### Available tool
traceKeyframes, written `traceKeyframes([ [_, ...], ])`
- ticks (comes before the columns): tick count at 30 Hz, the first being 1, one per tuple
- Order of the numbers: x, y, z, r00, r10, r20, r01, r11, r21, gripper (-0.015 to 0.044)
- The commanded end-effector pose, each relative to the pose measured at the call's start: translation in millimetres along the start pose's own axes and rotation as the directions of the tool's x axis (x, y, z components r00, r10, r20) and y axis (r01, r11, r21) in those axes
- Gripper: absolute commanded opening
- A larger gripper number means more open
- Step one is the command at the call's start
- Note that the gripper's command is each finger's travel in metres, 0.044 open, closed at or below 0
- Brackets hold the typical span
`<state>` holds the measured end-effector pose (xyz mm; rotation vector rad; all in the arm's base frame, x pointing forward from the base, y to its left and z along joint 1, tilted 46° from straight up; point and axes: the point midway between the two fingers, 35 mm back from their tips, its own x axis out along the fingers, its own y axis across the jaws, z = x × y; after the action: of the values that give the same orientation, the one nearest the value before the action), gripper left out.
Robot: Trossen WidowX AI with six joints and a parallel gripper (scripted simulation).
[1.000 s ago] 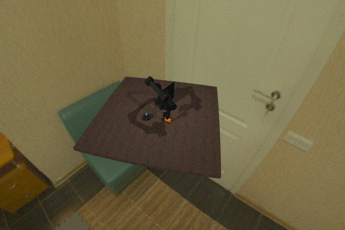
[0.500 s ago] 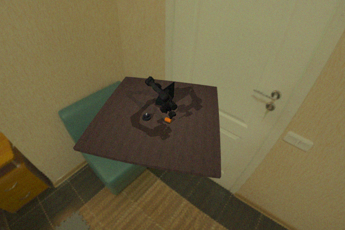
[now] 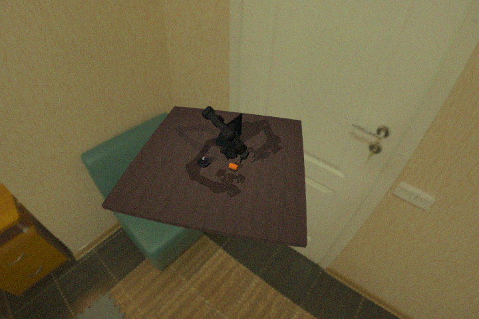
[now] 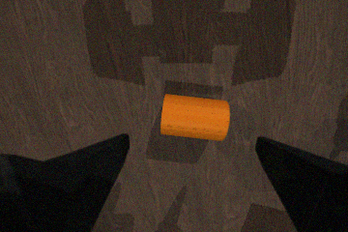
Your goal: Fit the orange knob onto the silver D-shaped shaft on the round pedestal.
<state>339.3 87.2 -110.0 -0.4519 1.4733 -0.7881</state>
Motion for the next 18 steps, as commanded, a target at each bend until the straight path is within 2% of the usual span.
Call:
traceKeyframes([
  [1, -6.3, 7.7, 0.9, 1.000, 0.012, 0.002, -0.006, 0.657, -0.754, 0.0440],
  [8, -7.1, 9.2, 0.8, 1.000, 0.012, 0.003, -0.002, 0.377, -0.926, 0.0440],
  [14, -7.6, 10.2, 0.8, 1.000, 0.012, 0.003, 0.002, 0.116, -0.993, 0.0440],
  [18, -7.6, 10.2, 0.8, 1.000, 0.012, 0.003, 0.002, 0.102, -0.995, 0.0440],
])
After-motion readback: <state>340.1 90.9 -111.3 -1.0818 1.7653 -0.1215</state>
